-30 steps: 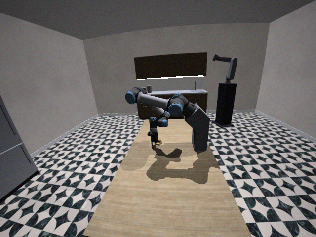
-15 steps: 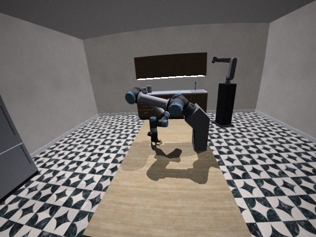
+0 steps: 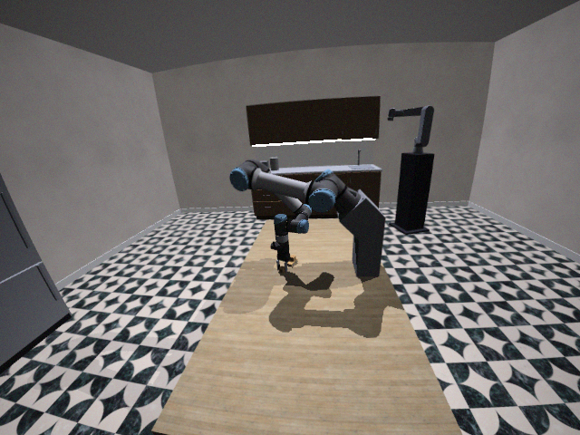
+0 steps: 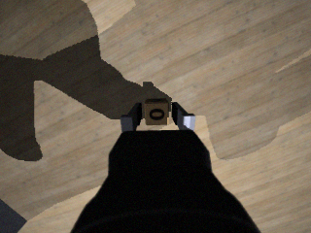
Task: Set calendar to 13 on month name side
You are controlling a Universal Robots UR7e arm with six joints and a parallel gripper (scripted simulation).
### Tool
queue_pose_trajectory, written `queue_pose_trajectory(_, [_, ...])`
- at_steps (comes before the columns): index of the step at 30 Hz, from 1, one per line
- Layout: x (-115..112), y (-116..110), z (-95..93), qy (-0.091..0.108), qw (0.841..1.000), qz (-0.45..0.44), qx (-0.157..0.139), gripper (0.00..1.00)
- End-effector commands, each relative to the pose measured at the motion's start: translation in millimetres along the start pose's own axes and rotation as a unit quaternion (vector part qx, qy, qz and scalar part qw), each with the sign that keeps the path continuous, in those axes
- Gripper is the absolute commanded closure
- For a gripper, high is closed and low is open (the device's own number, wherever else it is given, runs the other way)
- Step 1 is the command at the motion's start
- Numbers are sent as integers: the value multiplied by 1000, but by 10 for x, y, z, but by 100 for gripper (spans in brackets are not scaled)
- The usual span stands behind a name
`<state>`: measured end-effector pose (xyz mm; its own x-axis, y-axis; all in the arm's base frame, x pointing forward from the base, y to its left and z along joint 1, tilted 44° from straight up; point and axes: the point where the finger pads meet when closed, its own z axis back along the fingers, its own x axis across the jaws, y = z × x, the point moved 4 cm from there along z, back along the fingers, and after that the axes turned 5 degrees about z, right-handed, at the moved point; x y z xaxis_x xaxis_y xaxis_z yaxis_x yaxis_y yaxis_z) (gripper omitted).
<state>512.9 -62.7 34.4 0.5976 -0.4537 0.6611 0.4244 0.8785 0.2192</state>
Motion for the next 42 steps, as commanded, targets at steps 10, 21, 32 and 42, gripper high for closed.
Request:
queue_pose_trajectory(10, [3, 1, 269, 0, 1000, 0, 0, 10])
queue_pose_trajectory(21, [2, 1, 608, 0, 1000, 0, 0, 10])
queue_pose_trajectory(32, [2, 1, 851, 0, 1000, 0, 0, 10])
queue_pose_trajectory(42, [2, 1, 895, 0, 1000, 0, 0, 10])
